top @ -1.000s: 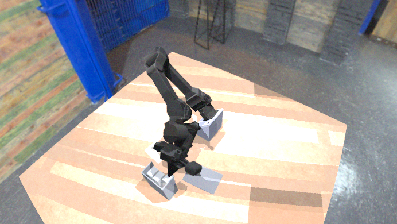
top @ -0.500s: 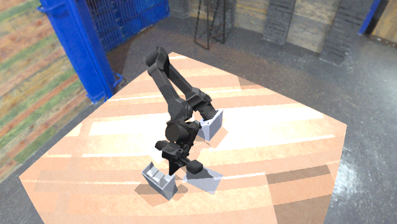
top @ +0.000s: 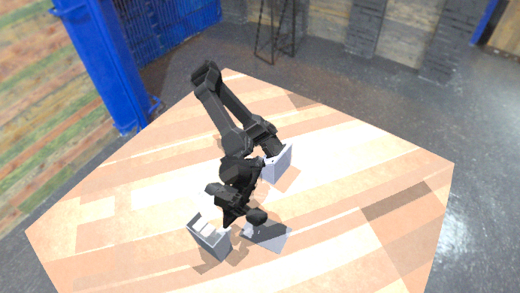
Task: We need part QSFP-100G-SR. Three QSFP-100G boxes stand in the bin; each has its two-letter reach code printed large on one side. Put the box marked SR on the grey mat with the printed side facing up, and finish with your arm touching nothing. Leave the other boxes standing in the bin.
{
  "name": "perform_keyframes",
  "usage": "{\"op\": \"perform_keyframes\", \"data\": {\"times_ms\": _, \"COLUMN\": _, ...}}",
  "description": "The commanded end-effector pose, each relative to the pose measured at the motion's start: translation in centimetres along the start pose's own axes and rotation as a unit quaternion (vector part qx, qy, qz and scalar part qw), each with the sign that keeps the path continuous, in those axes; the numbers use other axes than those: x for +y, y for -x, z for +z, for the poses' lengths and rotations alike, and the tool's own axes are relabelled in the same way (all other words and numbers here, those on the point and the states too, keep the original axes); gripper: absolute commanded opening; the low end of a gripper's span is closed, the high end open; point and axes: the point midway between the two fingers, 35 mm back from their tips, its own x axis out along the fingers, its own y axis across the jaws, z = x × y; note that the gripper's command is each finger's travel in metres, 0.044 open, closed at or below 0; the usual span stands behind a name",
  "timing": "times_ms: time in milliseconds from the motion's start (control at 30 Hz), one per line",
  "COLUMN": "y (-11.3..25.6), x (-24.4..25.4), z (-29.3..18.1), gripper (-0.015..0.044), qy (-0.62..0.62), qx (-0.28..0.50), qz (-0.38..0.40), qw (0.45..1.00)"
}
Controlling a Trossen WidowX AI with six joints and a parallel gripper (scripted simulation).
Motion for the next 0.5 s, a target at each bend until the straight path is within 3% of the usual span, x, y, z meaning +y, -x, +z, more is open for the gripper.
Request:
{"op": "perform_keyframes", "data": {"times_ms": 0, "y": -0.01, "x": -0.13, "z": -0.64, "gripper": 0.0, "qy": 0.002, "qx": 0.005, "qz": -0.002, "qw": 1.0}}
{"op": "perform_keyframes", "data": {"times_ms": 467, "y": 0.17, "x": -0.13, "z": -1.31, "gripper": 0.0, "qy": 0.002, "qx": 0.005, "qz": -0.002, "qw": 1.0}}
